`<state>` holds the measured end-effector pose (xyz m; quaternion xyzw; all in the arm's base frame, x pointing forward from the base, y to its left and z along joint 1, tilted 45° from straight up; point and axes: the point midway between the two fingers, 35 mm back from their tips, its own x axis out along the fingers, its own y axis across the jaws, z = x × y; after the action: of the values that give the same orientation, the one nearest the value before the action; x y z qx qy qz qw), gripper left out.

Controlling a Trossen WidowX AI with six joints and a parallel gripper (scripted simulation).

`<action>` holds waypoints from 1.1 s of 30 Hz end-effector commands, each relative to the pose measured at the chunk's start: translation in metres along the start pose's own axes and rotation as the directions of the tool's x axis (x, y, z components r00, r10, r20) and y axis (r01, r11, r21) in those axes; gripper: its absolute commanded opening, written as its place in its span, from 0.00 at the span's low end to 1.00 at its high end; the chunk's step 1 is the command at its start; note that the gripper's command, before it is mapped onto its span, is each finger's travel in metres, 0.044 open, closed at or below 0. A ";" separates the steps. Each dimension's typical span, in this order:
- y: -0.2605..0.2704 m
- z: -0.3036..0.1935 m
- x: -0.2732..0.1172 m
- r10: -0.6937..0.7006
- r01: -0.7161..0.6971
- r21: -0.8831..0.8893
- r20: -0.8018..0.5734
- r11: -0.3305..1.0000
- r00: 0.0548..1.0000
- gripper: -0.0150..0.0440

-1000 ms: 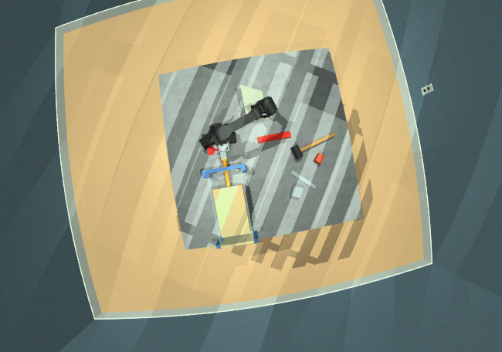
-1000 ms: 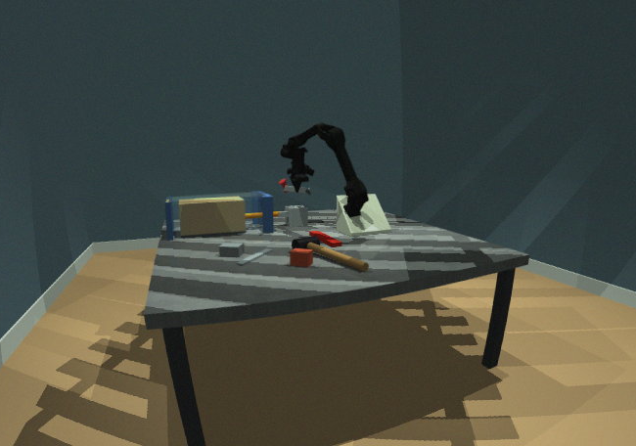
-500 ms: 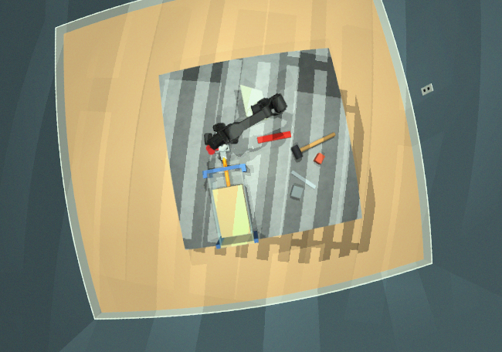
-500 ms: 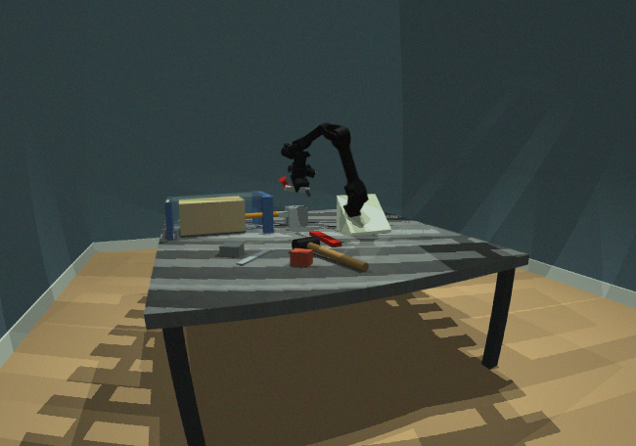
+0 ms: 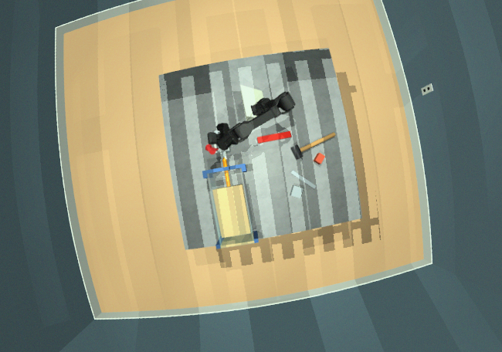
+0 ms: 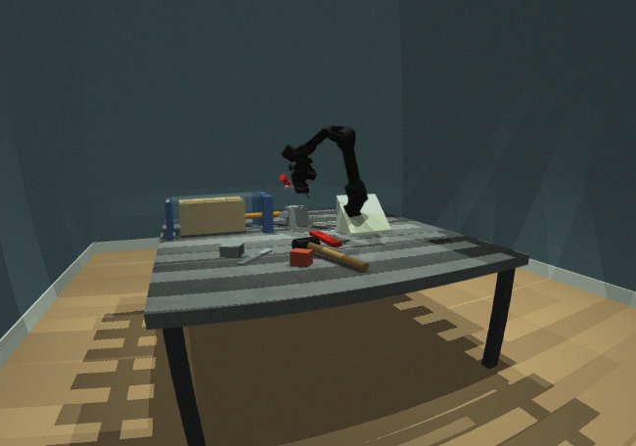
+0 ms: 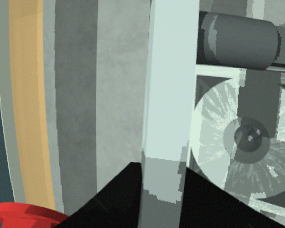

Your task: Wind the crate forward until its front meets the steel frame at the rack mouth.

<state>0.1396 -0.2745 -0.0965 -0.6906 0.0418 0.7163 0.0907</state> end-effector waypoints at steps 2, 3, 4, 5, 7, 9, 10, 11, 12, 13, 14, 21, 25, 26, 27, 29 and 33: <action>0.002 0.000 -0.004 0.097 -0.097 0.005 -0.001 0.995 0.995 0.25; 0.002 0.000 -0.004 0.107 -0.107 0.005 -0.001 0.994 0.994 0.25; 0.002 0.000 -0.004 0.124 -0.124 0.005 0.000 0.992 0.992 0.25; 0.002 0.000 -0.004 0.146 -0.146 0.005 0.000 0.989 0.989 0.25; 0.002 0.000 -0.004 0.172 -0.172 0.004 0.001 0.985 0.985 0.25; 0.002 0.000 -0.004 0.204 -0.204 0.004 0.001 0.979 0.979 0.25; 0.002 0.000 -0.004 0.221 -0.221 0.004 0.002 0.975 0.975 0.25; 0.002 0.000 -0.004 0.243 -0.243 0.004 0.002 0.970 0.970 0.25; 0.002 0.000 -0.004 0.252 -0.252 0.003 0.002 0.968 0.968 0.25; 0.002 0.000 -0.004 0.269 -0.269 0.003 0.003 0.963 0.963 0.25; 0.002 0.000 -0.004 0.290 -0.290 0.003 0.003 0.957 0.957 0.25; 0.001 0.000 -0.003 0.393 -0.393 0.001 0.005 0.920 0.920 0.25; 0.001 0.000 -0.003 0.452 -0.452 0.000 0.006 0.892 0.892 0.25; 0.001 0.000 -0.003 0.472 -0.472 0.000 0.007 0.881 0.881 0.25; 0.001 0.000 -0.003 0.481 -0.481 0.000 0.007 0.877 0.877 0.25; 0.001 0.000 -0.003 0.515 -0.515 -0.001 0.007 0.857 0.857 0.25; 0.001 0.000 -0.003 0.565 -0.565 -0.002 0.008 0.825 0.825 0.25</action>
<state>0.1413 -0.2744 -0.0952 -0.6518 0.2244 0.7160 -0.1099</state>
